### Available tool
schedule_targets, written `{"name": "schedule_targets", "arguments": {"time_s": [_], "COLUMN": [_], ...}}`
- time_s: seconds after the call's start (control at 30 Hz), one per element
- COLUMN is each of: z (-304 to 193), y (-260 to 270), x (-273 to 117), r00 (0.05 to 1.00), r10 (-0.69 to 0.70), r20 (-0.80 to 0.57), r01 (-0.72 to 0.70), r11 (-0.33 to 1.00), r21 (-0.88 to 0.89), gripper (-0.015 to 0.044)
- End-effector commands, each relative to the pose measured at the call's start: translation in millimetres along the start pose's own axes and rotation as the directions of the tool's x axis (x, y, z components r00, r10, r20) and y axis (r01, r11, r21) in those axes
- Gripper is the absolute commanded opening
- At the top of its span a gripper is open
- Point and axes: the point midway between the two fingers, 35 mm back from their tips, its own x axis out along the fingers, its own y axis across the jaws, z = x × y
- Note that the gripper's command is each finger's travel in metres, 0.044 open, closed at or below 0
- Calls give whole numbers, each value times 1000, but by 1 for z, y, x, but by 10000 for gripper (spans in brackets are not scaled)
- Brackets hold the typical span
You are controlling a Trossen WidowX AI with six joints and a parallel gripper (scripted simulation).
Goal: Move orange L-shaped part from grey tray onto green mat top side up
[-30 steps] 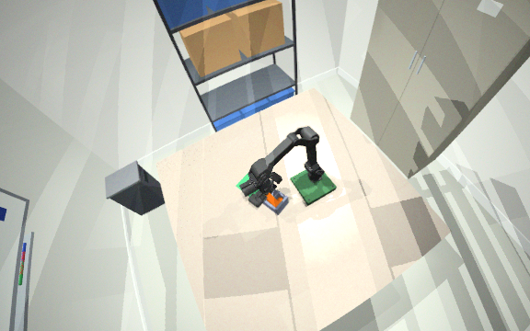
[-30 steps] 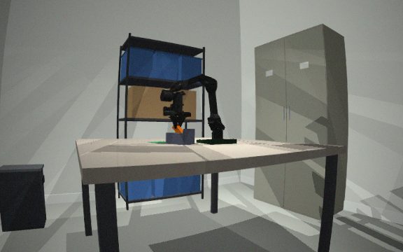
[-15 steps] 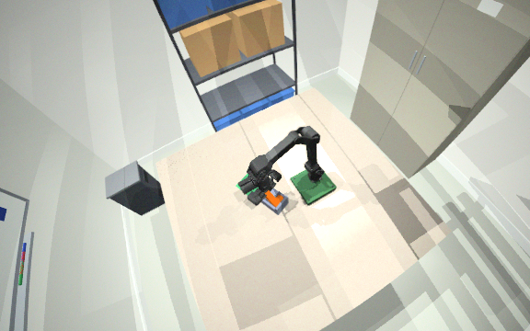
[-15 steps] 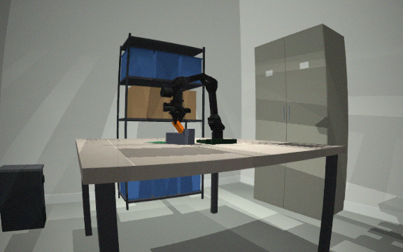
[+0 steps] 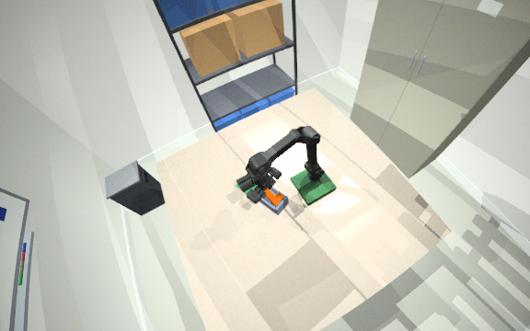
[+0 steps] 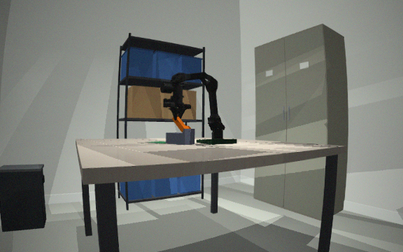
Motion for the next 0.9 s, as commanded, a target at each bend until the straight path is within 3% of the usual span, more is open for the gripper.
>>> {"name": "schedule_targets", "arguments": {"time_s": [0.0,0.5,0.87], "z": [0,2,48], "y": [0,0,-4], "x": [-8,-19,-17], "r00": [1000,1000,1000], "r10": [3,3,3], "r20": [-2,-2,2], "r01": [-3,-3,-3], "r11": [1000,1000,1000], "r21": [4,4,4], "gripper": [0,0,0]}}
